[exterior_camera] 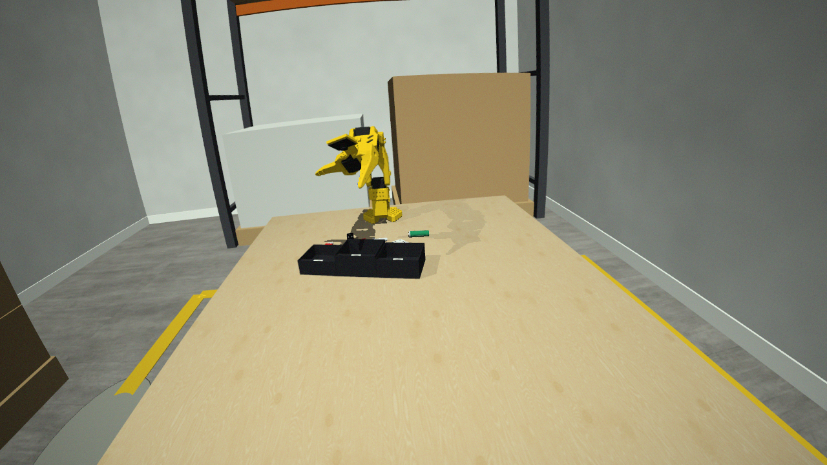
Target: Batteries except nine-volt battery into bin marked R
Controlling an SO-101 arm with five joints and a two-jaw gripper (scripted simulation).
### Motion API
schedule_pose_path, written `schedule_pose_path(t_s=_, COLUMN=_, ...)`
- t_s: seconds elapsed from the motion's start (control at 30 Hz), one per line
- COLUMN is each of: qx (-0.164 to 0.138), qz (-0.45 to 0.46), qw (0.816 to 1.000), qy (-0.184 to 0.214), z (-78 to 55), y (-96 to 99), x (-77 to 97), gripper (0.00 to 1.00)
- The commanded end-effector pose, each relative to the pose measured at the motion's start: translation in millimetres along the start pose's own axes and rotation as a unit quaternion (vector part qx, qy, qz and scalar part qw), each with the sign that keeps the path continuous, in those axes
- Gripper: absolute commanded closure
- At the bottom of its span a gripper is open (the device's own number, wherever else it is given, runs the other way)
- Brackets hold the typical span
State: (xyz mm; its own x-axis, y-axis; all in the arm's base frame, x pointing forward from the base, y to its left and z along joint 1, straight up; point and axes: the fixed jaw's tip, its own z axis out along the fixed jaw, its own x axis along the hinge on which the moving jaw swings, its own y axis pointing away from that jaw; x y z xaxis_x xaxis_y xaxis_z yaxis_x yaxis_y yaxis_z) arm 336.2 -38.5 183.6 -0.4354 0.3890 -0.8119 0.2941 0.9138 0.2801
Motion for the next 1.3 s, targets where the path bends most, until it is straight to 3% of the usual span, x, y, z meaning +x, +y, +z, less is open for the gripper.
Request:
schedule_pose_path(t_s=0.0, qx=-0.005, qz=0.0, qw=1.0, qy=-0.014, z=-5.7, y=2.3, x=-6.7, gripper=0.0)
schedule_pose_path(t_s=0.8, qx=-0.002, qz=-0.001, qw=1.0, qy=-0.012, z=-5.5, y=0.7, x=-6.3, gripper=0.01)
schedule_pose_path(t_s=1.27, qx=0.033, qz=-0.013, qw=0.999, qy=0.021, z=-3.7, y=-20.8, x=-0.2, gripper=0.15)
